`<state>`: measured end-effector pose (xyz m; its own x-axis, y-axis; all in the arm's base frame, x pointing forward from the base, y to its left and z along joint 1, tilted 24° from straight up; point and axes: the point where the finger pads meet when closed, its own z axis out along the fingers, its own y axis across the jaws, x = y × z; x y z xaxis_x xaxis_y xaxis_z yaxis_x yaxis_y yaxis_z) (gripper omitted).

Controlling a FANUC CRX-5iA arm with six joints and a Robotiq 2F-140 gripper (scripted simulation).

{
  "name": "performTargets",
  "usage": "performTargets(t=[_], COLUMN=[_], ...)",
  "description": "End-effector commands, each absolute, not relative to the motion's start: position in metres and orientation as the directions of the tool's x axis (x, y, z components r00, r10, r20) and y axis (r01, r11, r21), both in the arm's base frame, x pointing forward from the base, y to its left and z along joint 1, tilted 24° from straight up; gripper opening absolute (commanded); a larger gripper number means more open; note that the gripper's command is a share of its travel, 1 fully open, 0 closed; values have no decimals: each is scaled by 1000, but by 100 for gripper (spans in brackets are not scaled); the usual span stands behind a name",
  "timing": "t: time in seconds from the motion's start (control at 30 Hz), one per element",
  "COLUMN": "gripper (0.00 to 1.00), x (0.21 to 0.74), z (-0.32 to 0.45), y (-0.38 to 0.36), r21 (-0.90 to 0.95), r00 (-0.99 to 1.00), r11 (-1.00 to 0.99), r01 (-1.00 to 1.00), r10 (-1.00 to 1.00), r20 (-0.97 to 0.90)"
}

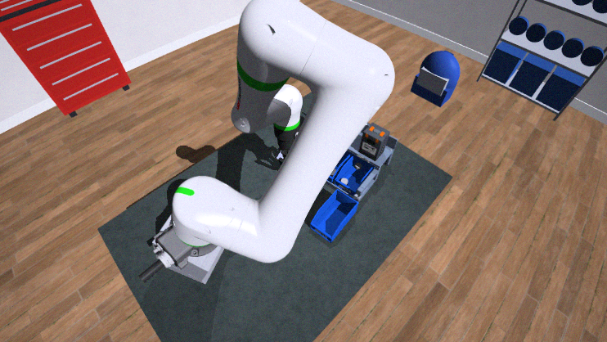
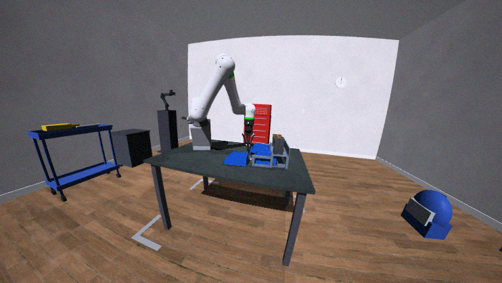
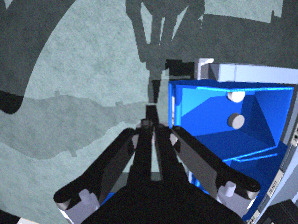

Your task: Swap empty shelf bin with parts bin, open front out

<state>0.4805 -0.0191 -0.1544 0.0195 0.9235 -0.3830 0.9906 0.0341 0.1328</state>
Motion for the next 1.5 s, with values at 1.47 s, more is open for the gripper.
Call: performTargets(t=[1.47], gripper=[10], x=[498], z=[-151], y=[-18], r21=[134], r00=[19], r11=[35], r01=[990], r10=[924], r20=[-383])
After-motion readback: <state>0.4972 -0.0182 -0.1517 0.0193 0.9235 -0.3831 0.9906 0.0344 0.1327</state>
